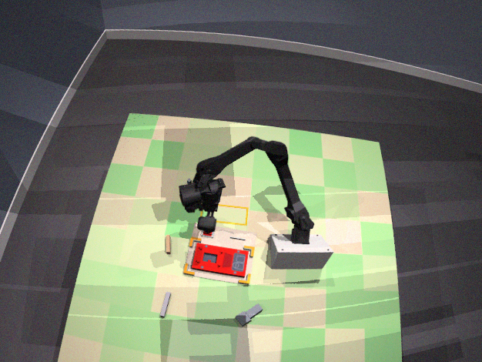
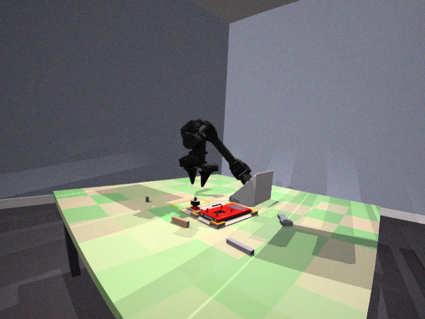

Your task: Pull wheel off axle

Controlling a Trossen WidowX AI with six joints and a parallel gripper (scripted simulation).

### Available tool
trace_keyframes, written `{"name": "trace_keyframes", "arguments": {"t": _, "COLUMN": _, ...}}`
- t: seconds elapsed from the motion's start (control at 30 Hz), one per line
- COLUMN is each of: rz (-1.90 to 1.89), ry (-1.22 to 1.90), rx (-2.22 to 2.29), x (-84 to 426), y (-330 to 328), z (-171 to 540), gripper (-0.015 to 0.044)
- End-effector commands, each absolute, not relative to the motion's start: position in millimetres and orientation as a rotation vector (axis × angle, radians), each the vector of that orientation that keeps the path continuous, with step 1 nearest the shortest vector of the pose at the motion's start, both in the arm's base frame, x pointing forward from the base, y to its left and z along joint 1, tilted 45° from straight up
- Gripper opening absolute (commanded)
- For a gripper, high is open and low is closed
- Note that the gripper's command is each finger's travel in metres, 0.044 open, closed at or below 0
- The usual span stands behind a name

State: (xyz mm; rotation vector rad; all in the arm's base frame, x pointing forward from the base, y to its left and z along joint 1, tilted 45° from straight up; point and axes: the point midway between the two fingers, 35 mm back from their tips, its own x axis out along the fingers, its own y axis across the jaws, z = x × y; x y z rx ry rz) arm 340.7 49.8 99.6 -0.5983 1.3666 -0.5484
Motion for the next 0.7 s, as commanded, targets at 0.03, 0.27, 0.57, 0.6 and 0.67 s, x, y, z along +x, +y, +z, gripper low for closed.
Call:
{"name": "trace_keyframes", "arguments": {"t": 0.03, "rz": -0.541, "ry": 1.379, "rx": -0.638, "x": 339, "y": 49, "z": 99, "gripper": 0.03}}
{"name": "trace_keyframes", "arguments": {"t": 0.27, "rz": -0.541, "ry": 1.379, "rx": -0.637, "x": 348, "y": 50, "z": 100, "gripper": 0.03}}
{"name": "trace_keyframes", "arguments": {"t": 0.57, "rz": -0.54, "ry": 1.379, "rx": -0.636, "x": 354, "y": 26, "z": 73, "gripper": 0.03}}
{"name": "trace_keyframes", "arguments": {"t": 0.6, "rz": -0.54, "ry": 1.378, "rx": -0.637, "x": 355, "y": 21, "z": 68, "gripper": 0.03}}
{"name": "trace_keyframes", "arguments": {"t": 0.67, "rz": -0.541, "ry": 1.378, "rx": -0.637, "x": 356, "y": 11, "z": 58, "gripper": 0.03}}
